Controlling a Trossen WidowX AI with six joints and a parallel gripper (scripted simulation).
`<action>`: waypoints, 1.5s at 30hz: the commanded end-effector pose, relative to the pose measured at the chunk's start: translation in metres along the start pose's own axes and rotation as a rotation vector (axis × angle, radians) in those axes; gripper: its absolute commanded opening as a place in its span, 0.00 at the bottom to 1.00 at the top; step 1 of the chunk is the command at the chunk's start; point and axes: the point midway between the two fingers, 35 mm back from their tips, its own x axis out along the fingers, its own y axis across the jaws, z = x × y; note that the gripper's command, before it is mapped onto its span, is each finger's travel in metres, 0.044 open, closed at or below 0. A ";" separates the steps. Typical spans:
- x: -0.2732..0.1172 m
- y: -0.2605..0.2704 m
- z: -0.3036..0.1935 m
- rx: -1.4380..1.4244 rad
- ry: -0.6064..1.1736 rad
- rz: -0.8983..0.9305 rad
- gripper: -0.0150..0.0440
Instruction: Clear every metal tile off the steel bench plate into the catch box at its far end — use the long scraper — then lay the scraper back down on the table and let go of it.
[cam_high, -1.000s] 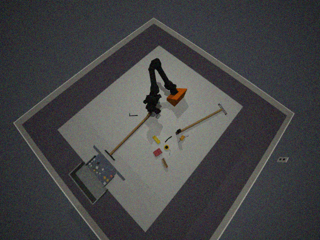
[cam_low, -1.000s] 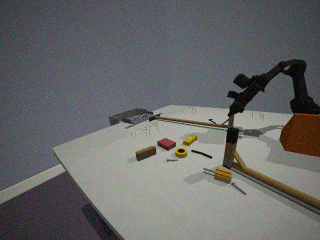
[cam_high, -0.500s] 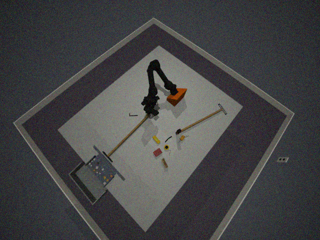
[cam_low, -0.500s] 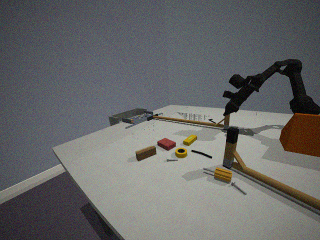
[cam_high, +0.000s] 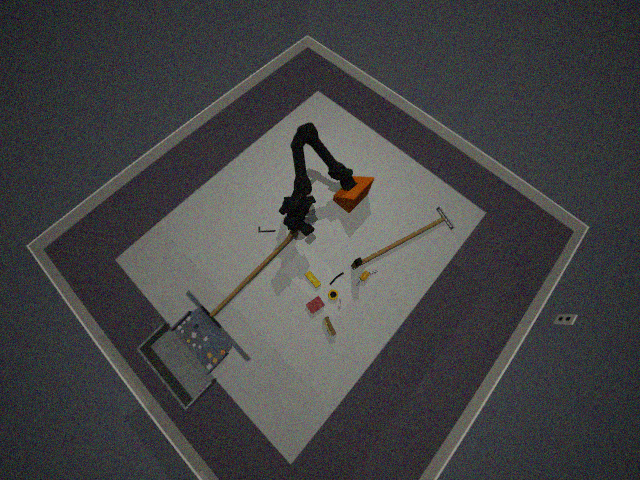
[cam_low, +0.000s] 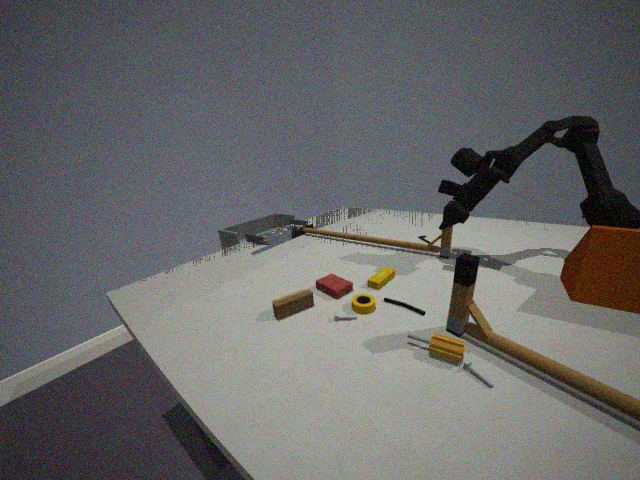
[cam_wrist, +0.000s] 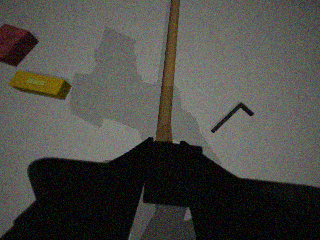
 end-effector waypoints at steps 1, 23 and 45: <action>0.003 0.000 0.010 0.003 -0.014 0.002 0.25; 0.024 -0.006 0.037 0.005 -0.016 0.000 0.25; 0.041 -0.011 0.064 0.006 -0.017 -0.001 0.25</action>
